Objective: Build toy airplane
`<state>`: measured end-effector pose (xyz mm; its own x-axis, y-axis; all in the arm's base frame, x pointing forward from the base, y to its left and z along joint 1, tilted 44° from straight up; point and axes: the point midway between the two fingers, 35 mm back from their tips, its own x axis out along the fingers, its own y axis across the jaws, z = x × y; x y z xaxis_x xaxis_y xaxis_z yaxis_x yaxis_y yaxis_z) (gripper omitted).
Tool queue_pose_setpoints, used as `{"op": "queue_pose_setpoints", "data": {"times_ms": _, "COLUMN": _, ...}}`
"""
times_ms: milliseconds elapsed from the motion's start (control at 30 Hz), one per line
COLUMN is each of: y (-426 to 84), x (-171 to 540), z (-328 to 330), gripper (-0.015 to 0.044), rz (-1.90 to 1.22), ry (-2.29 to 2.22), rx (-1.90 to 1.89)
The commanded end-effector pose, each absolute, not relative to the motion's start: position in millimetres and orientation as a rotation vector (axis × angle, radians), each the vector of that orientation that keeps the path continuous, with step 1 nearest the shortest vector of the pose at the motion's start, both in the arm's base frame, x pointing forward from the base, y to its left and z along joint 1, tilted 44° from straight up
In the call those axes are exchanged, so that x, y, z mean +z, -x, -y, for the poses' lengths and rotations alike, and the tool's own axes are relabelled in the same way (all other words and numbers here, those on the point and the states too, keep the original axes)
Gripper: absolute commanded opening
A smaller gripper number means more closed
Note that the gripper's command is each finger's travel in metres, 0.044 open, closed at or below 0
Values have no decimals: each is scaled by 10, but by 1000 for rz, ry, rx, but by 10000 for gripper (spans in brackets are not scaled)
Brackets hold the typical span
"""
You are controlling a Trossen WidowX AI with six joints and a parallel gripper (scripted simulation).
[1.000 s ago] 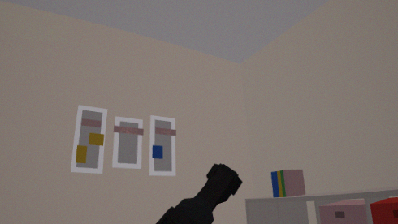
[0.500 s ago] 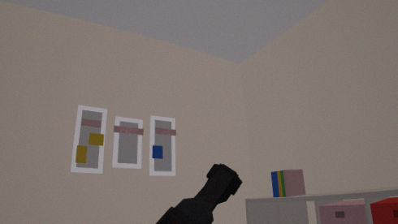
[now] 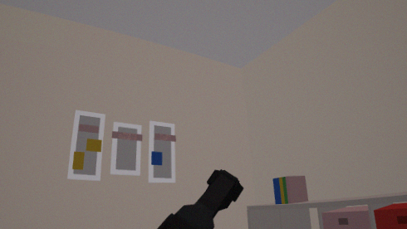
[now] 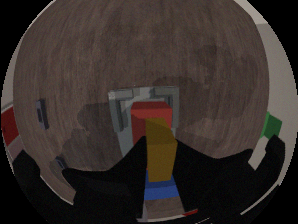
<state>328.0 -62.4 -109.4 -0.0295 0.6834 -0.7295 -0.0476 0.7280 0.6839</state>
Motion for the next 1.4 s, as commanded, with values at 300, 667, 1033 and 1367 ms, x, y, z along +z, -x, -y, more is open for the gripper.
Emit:
{"op": "queue_pose_setpoints", "data": {"times_ms": 300, "y": -3265, "x": -1106, "z": 601, "gripper": 67, "rz": -1504, "ry": -549, "rx": 637}}
{"op": "queue_pose_setpoints", "data": {"times_ms": 667, "y": -3265, "x": -1107, "z": 601, "gripper": 67, "rz": -1504, "ry": -549, "rx": 637}}
{"op": "queue_pose_setpoints", "data": {"times_ms": 1033, "y": -3265, "x": -1107, "z": 601, "gripper": 67, "rz": -1504, "ry": -549, "rx": 637}}
{"op": "queue_pose_setpoints", "data": {"times_ms": 1367, "y": -3287, "x": -991, "z": 722, "gripper": 67, "rz": -1501, "ry": -546, "rx": 634}}
